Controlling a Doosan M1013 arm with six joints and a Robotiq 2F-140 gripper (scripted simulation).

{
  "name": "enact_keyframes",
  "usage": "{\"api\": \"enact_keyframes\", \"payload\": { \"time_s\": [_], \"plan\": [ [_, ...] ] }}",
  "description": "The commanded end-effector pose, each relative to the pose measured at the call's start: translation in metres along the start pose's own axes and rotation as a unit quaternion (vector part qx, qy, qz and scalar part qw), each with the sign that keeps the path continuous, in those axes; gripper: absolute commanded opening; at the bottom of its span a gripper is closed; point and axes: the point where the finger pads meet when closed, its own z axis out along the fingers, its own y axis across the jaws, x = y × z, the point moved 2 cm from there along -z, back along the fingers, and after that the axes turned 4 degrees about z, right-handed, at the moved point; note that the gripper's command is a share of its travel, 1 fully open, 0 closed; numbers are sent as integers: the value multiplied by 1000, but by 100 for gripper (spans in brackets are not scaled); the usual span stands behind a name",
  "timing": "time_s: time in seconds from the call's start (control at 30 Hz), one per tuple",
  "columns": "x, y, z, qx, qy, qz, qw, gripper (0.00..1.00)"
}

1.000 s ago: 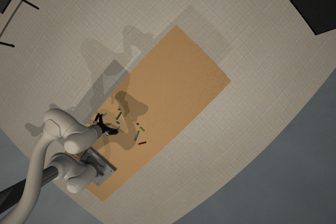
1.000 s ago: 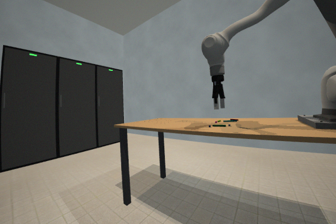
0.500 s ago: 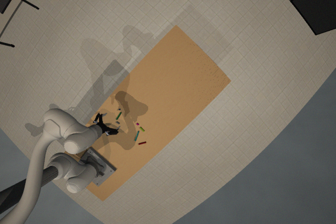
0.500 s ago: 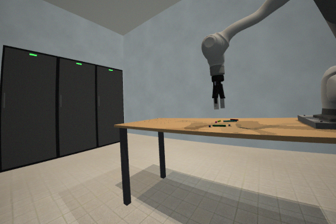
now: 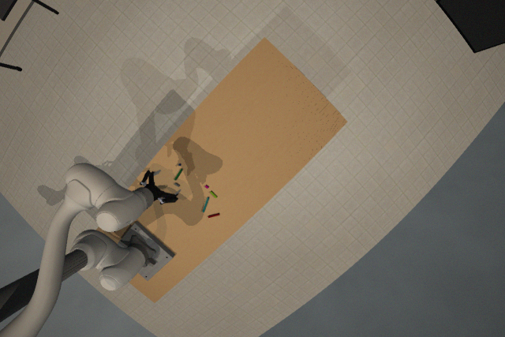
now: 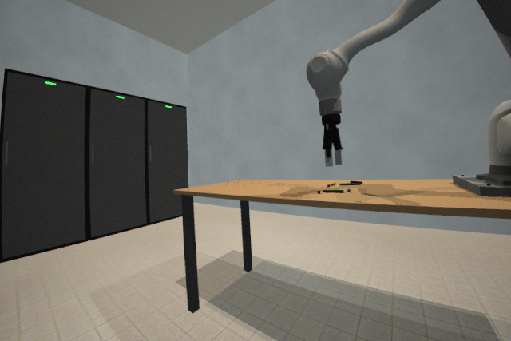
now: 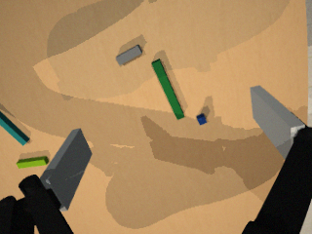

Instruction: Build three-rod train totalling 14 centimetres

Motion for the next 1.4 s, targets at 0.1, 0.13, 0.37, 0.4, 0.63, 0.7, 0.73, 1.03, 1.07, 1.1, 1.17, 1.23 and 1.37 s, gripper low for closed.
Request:
{"api": "enact_keyframes", "payload": {
  "time_s": [0.1, 0.13, 0.37, 0.4, 0.63, 0.7, 0.73, 1.03, 1.07, 1.1, 1.17, 1.23, 1.37],
  "plan": [
    [0, 0, 0, 0, 0, 0, 1000, 100],
    [0, 0, 0, 0, 0, 0, 1000, 100],
    [0, 0, 0, 0, 0, 0, 1000, 100],
    [0, 0, 0, 0, 0, 0, 1000, 100],
    [0, 0, 0, 0, 0, 0, 1000, 100],
    [0, 0, 0, 0, 0, 0, 1000, 100],
    [0, 0, 0, 0, 0, 0, 1000, 100],
    [-2, -5, 1, 0, 0, 47, 999, 100],
    [-3, -8, 2, 0, 0, 65, 998, 100],
    [-4, -10, 2, 0, 0, 86, 996, 100],
    [-7, -16, 3, 0, 0, 139, 990, 100],
    [-10, -22, 5, 0, 1, 189, 982, 100],
    [-14, -33, 7, 0, 1, 279, 960, 100]
  ]
}}
